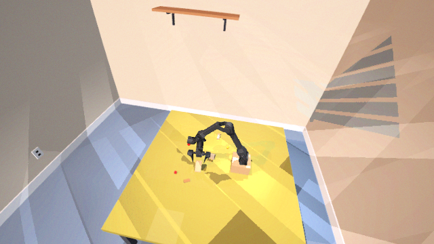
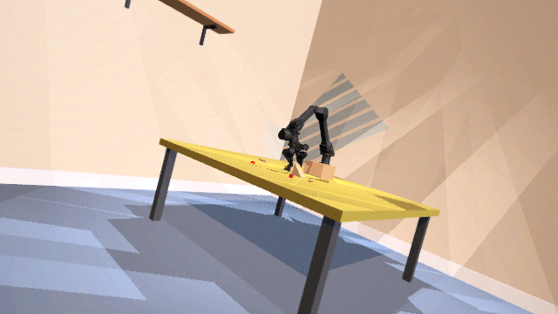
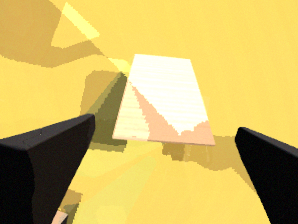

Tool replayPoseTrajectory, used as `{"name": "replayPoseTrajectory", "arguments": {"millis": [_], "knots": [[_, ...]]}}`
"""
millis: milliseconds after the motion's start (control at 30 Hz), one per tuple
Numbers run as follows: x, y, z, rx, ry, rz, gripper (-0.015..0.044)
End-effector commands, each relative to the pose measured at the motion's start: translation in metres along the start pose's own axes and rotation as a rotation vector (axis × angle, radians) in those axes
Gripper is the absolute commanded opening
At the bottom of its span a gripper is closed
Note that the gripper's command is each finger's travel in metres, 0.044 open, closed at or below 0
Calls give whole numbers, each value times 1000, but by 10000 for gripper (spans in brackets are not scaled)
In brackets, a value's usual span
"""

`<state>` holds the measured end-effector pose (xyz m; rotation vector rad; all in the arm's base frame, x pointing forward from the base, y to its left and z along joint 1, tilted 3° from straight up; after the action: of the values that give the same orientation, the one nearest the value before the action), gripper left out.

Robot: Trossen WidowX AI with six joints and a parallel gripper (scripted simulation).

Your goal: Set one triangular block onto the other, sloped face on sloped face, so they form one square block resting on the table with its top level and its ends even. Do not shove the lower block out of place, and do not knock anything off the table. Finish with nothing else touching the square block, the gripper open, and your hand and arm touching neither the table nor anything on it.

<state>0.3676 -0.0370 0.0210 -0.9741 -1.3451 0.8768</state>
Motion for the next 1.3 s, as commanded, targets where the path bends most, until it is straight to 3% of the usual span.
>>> {"name": "replayPoseTrajectory", "arguments": {"millis": [0, 767, 1033, 1267], "knots": [[2, 7, 0, 0, 1, -5, 440], [3, 41, 4, 0, 1, -7, 440], [3, 41, 4, 0, 1, -7, 230], [3, 41, 4, 0, 1, -7, 183]]}}
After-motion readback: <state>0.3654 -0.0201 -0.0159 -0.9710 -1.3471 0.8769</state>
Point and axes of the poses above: the point midway between the two fingers, 35 mm back from their tips, its own y axis out along the fingers, its own z axis across the jaws, x = y × z, the point moved 4 cm from there along -y, back along the fingers, and after that the axes turned 1 degree about -y, right-handed, at the moved point
